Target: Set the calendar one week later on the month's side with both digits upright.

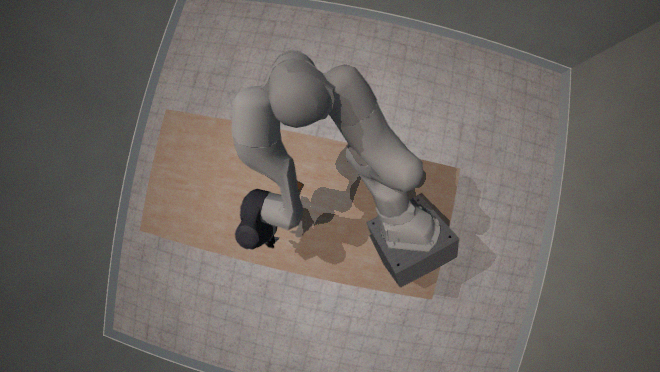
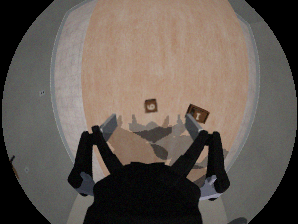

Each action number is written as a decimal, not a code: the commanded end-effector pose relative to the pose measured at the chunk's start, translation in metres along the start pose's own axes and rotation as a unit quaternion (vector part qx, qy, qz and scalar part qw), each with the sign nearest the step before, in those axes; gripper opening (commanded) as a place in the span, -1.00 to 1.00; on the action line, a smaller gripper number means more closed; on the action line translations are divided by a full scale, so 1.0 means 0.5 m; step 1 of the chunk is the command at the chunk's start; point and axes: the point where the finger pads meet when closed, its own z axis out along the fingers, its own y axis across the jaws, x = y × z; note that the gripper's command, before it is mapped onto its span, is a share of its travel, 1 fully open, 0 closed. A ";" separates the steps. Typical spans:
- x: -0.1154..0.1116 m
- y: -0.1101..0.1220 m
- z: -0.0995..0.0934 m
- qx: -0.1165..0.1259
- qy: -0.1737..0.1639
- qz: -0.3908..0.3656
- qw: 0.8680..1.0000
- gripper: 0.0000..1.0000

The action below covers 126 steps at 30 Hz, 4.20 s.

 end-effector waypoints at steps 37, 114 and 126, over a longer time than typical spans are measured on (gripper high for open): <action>0.000 -0.002 0.006 0.001 0.005 0.359 0.933 1.00; 0.001 -0.003 0.012 0.003 0.004 0.654 0.757 -0.42; 0.001 -0.003 0.014 0.003 0.004 0.654 0.757 -0.42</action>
